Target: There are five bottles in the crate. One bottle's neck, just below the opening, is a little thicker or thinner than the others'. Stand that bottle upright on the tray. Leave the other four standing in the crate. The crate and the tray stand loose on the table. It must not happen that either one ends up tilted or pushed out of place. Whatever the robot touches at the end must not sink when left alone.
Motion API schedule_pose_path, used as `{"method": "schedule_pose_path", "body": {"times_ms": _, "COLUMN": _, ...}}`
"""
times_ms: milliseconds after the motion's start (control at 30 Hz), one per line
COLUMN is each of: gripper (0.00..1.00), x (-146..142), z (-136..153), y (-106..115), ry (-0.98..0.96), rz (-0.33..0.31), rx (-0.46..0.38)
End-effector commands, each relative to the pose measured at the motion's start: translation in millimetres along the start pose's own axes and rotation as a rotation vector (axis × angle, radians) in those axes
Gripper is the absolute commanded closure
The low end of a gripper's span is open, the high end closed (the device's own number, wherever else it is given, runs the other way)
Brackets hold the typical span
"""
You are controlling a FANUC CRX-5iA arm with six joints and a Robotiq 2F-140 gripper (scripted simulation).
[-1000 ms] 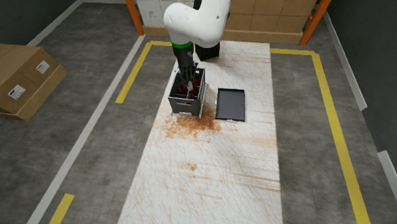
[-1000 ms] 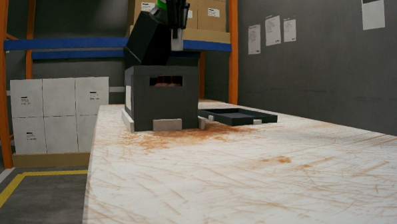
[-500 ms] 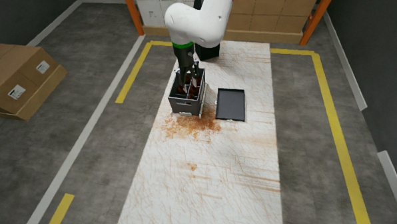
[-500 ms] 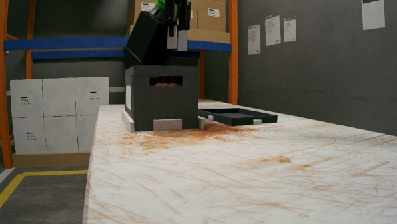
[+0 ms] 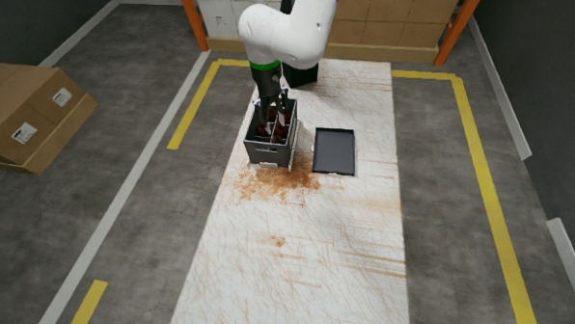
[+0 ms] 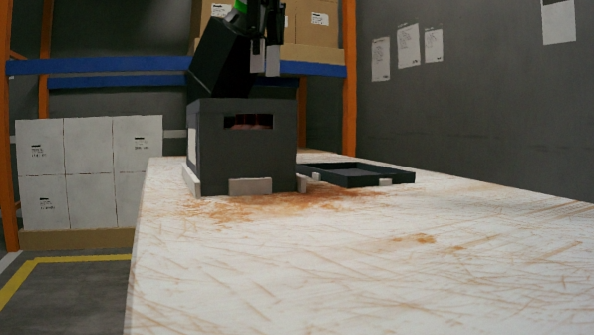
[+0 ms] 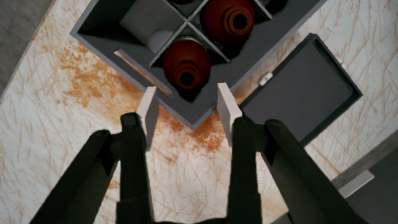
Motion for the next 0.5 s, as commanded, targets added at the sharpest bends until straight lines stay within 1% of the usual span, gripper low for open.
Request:
{"method": "schedule_pose_path", "body": {"times_ms": 0, "gripper": 0.56, "x": -0.6, "z": 0.3, "y": 0.5, "ry": 0.0, "rz": -0.001, "rx": -0.001}}
{"method": "schedule_pose_path", "body": {"times_ms": 467, "gripper": 0.56, "x": -0.5, "z": 0.4, "y": -2.0, "ry": 0.0, "rz": -0.001, "rx": 0.0}}
Point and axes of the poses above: the point where the finger pads meet when closed, its own y axis back along the fingers, its own x axis across the jaws, z = x × y, the point moved 3 cm from there along y, back along the fingers, and after that the axes turned 5 degrees about -y, right-handed, at the moved point
